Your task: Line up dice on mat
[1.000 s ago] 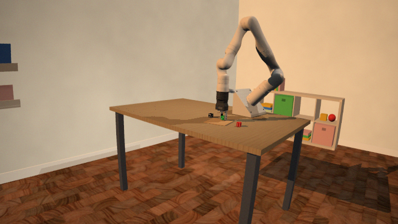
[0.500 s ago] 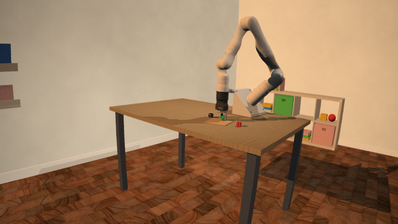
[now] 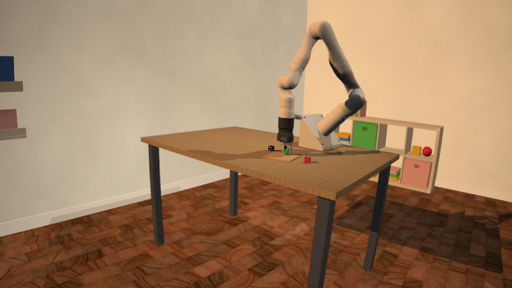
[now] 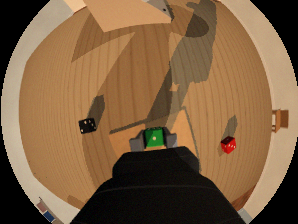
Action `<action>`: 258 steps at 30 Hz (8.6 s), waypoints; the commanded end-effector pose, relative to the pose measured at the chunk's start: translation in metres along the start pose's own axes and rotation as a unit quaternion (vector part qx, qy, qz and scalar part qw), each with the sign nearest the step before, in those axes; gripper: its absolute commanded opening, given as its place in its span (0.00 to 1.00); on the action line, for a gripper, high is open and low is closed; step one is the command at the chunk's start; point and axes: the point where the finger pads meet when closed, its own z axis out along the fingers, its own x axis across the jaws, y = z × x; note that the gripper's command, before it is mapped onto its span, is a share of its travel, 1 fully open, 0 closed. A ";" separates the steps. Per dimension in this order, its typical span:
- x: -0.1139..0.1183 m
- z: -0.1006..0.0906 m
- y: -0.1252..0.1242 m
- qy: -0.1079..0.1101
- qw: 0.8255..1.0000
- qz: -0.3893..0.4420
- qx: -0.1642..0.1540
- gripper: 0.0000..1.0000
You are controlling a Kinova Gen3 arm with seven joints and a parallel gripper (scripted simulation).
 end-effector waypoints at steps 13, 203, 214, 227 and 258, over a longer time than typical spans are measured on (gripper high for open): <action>0.000 0.001 0.000 0.000 1.000 0.000 -0.001 0.49; -0.116 -0.075 -0.028 0.003 0.697 -0.717 0.001 1.00; -0.120 -0.075 -0.026 -0.001 0.671 -0.742 0.000 1.00; -0.120 -0.075 -0.026 -0.001 0.671 -0.742 0.000 0.79; -0.120 -0.074 -0.026 -0.001 0.671 -0.742 0.000 0.79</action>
